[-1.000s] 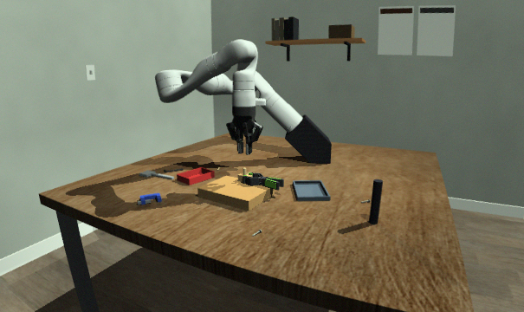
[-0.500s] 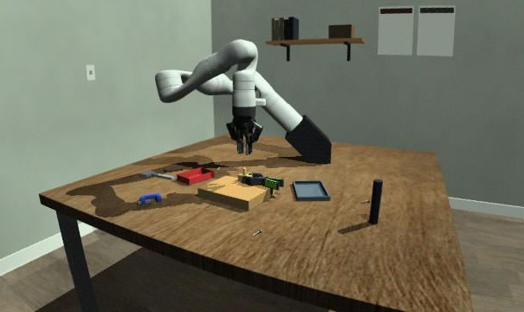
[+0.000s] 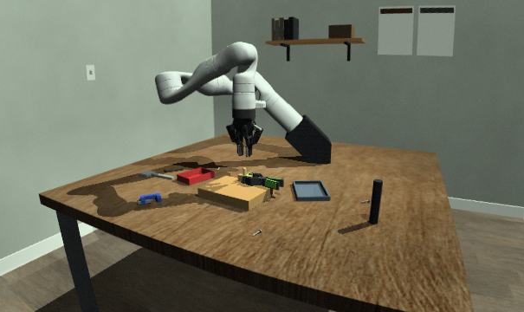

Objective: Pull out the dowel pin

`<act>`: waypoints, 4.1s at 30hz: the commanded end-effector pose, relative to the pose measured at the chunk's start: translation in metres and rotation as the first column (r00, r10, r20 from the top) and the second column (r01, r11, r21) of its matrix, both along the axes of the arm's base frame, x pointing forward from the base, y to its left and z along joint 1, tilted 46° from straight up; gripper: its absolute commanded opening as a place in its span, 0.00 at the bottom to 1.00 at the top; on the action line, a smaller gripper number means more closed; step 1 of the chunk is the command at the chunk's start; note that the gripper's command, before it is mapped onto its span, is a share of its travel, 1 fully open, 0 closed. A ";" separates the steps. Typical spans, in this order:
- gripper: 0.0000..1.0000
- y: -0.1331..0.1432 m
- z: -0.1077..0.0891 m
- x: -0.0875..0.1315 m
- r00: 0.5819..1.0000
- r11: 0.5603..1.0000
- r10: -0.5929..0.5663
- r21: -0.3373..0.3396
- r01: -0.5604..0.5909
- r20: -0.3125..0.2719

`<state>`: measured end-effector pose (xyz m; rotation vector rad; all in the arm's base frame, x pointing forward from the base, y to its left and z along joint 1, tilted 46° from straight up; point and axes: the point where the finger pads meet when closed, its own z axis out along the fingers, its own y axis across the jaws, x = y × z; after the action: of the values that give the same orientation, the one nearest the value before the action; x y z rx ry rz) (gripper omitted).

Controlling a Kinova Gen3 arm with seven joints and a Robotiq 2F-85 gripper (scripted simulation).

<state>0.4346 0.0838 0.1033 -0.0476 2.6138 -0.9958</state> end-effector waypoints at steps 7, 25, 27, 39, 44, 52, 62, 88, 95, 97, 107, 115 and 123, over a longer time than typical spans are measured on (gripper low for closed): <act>0.34 -0.005 -0.006 0.004 1.000 1.000 0.001 0.001 -0.001 0.001; 0.34 -0.016 -0.017 0.010 1.000 1.000 0.001 0.001 -0.001 0.001; 0.34 -0.017 -0.018 0.010 1.000 1.000 0.001 0.001 -0.001 0.001; 0.34 -0.019 -0.020 0.011 1.000 1.000 0.001 0.001 -0.001 0.001; 0.34 -0.019 -0.020 0.011 1.000 1.000 0.001 0.001 -0.001 0.001; 0.34 -0.019 -0.020 0.011 1.000 1.000 0.001 0.001 -0.001 0.001; 0.34 -0.019 -0.020 0.011 1.000 1.000 0.001 0.001 -0.001 0.001; 0.34 -0.019 -0.020 0.011 1.000 1.000 0.001 0.001 -0.001 0.001; 0.34 -0.021 -0.022 0.012 1.000 1.000 0.001 0.001 -0.001 0.001; 0.34 -0.022 -0.023 0.013 1.000 1.000 0.001 0.001 -0.001 0.001; 0.34 -0.026 -0.028 0.015 1.000 1.000 0.001 0.001 -0.001 0.001; 0.34 -0.030 -0.032 0.017 1.000 1.000 0.001 0.001 -0.001 0.001; 0.34 -0.034 -0.037 0.019 1.000 1.000 0.001 0.001 -0.001 0.001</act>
<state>0.4531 0.0498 0.0672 -0.0476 2.6138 -0.9959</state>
